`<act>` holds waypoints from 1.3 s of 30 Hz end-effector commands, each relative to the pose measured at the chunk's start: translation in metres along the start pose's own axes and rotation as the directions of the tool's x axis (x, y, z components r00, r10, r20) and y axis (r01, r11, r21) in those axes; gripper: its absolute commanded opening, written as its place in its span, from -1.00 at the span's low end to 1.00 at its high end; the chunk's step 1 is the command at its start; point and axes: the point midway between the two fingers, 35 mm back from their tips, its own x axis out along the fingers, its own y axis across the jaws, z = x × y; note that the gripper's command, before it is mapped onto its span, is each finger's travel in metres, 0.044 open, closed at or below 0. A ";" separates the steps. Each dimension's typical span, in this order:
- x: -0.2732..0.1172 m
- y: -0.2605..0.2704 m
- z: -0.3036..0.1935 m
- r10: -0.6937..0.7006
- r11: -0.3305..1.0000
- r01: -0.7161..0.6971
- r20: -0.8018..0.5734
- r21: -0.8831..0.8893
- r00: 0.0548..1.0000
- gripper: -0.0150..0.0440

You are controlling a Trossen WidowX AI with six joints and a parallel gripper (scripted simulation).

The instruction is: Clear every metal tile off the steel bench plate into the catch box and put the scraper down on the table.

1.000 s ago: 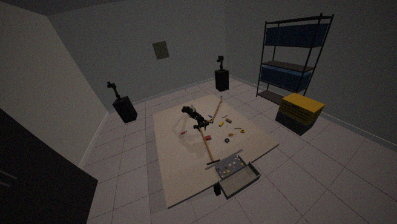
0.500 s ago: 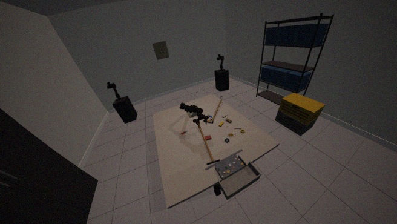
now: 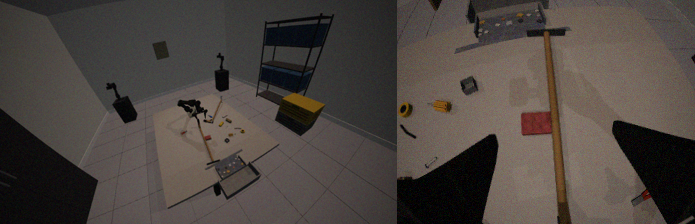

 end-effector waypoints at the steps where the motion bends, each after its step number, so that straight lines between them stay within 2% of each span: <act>1: -0.018 0.002 0.001 0.001 1.000 0.000 0.038 -0.022 0.999 1.00; 39: -0.180 0.001 -0.022 0.079 0.994 -0.045 0.387 -0.095 0.919 1.00</act>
